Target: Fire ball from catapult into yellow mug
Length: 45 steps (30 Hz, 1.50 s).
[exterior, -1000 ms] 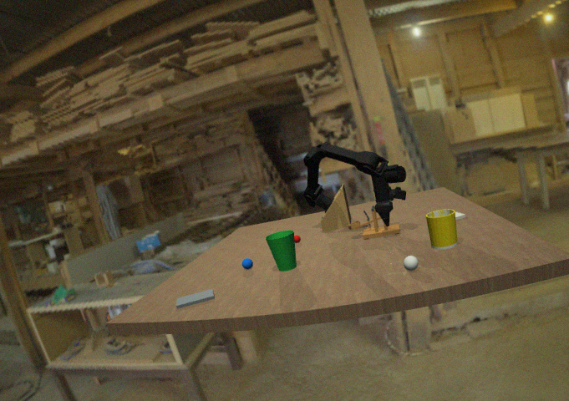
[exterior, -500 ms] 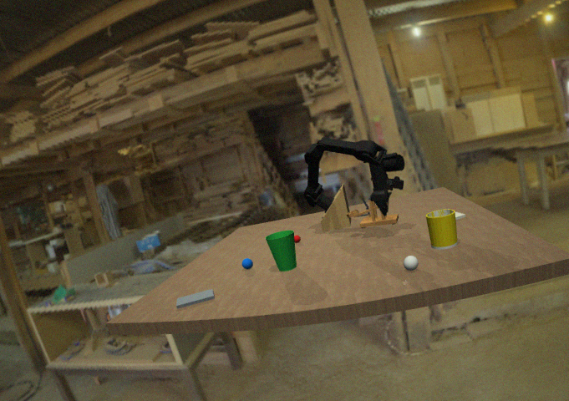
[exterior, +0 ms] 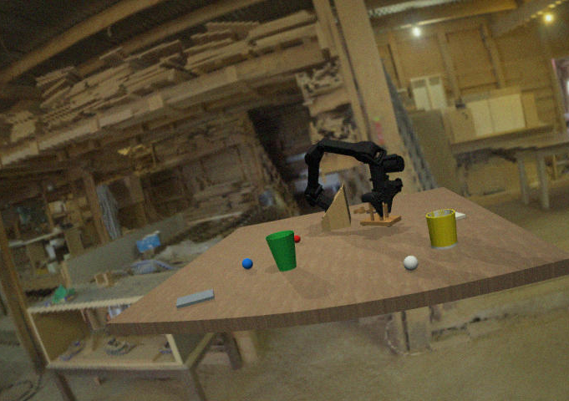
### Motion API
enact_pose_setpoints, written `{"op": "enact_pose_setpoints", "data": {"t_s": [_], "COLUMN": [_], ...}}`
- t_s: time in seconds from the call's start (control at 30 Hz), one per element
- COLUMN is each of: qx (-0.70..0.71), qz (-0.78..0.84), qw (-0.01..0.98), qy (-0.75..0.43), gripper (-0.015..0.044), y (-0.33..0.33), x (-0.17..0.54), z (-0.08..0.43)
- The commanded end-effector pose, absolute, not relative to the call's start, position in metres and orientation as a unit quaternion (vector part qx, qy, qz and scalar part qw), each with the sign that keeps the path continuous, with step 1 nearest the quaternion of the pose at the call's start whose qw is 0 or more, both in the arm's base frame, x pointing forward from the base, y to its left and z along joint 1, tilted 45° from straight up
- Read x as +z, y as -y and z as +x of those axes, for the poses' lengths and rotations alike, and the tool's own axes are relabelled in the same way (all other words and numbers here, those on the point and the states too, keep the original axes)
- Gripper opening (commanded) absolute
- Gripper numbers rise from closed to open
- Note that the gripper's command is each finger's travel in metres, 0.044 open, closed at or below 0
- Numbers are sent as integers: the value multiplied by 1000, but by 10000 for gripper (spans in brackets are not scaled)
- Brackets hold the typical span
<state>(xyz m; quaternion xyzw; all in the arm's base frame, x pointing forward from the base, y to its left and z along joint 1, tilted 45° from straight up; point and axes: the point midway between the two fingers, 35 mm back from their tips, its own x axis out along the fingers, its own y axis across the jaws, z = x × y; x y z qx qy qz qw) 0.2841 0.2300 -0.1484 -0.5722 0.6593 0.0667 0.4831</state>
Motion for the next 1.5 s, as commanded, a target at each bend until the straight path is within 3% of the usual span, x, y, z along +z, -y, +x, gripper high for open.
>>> {"op": "enact_pose_setpoints", "data": {"t_s": [0.0,1.47], "qx": [18,-25], "qz": [-533,-497], "qw": [534,566], "qy": [-656,-658], "gripper": [0,0], "y": [-236,-200], "x": [-143,-168], "z": [292,313]}}
